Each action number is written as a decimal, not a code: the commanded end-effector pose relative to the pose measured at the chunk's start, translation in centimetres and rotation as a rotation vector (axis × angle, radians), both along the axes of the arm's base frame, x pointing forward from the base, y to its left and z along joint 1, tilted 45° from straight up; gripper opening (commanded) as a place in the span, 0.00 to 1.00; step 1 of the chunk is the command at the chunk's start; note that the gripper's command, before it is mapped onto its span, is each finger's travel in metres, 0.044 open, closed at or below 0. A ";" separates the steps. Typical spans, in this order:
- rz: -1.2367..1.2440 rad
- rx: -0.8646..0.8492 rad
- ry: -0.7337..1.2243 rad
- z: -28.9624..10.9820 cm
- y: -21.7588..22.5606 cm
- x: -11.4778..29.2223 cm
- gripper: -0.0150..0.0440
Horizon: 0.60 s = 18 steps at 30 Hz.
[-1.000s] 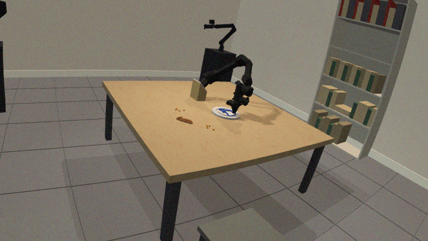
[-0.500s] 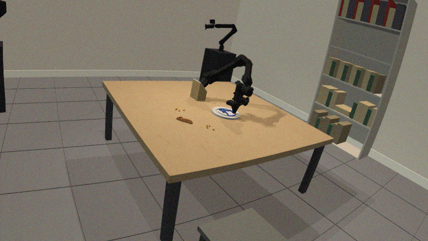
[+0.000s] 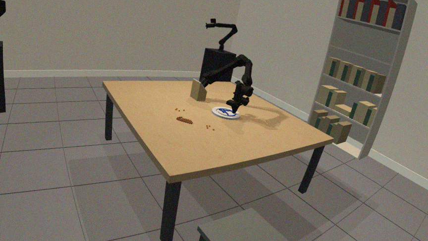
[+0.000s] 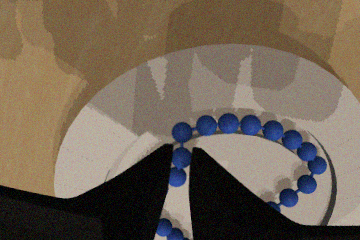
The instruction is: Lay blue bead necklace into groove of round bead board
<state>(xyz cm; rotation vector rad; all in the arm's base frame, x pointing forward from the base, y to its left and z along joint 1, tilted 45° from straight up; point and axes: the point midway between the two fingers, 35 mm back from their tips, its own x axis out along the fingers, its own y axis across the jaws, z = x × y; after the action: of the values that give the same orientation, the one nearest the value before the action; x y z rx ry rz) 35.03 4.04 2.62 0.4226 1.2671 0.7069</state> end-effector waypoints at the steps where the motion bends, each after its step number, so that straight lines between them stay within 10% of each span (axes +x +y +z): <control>1: -0.002 0.002 0.000 0.3 -0.4 -0.1 0.25; 18: -0.002 0.002 0.000 1.2 0.6 0.1 0.25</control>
<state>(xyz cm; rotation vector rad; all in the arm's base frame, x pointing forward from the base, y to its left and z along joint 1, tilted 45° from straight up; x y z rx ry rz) 35.07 4.45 3.72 0.4230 1.2674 0.7069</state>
